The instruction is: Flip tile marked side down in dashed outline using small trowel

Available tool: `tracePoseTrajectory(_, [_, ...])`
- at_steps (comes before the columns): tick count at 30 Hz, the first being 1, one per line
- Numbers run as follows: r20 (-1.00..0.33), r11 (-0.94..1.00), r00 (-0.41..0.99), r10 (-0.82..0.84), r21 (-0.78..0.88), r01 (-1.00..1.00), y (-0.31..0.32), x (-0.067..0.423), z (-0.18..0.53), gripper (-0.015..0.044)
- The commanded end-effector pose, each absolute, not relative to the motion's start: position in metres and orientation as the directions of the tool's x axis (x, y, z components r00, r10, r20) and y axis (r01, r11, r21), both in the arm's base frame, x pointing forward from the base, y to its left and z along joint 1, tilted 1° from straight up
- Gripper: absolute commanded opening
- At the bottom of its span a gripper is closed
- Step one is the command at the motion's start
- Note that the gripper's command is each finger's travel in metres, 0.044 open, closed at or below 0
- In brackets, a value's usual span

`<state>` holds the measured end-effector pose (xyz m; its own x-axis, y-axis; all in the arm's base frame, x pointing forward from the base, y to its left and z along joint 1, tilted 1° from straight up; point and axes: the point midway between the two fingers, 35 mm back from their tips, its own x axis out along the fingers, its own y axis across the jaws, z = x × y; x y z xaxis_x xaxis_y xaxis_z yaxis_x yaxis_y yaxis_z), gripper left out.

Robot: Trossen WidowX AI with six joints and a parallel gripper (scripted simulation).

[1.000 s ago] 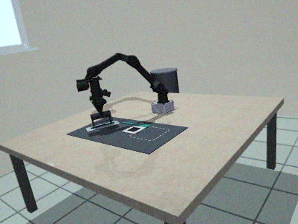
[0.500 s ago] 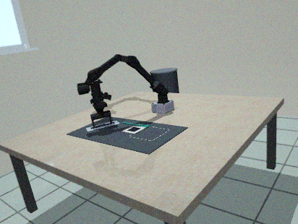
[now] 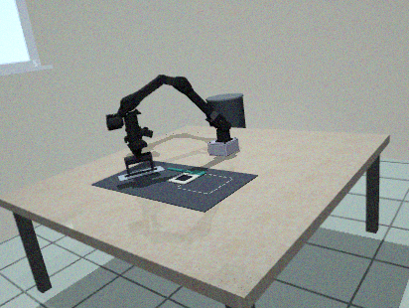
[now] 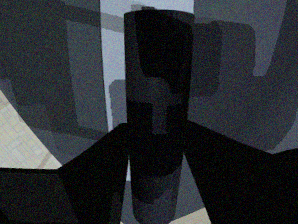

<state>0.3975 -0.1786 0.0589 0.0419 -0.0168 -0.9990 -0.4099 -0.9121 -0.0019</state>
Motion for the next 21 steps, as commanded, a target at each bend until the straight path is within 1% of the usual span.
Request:
tracePoseTrajectory(1, [-0.999,-0.912,0.043,-0.017,-0.002,-0.411,-0.1788,0.3977,0.0585,0.0130])
tracePoseTrajectory(10, [-0.999,-0.920,0.043,-0.017,-0.001,-0.392,-0.1788,0.3977,0.0585,0.0130])
tracePoseTrajectory(21, [-0.999,-0.997,0.043,-0.017,0.014,-0.079,-0.1788,0.3977,0.0585,0.0130])
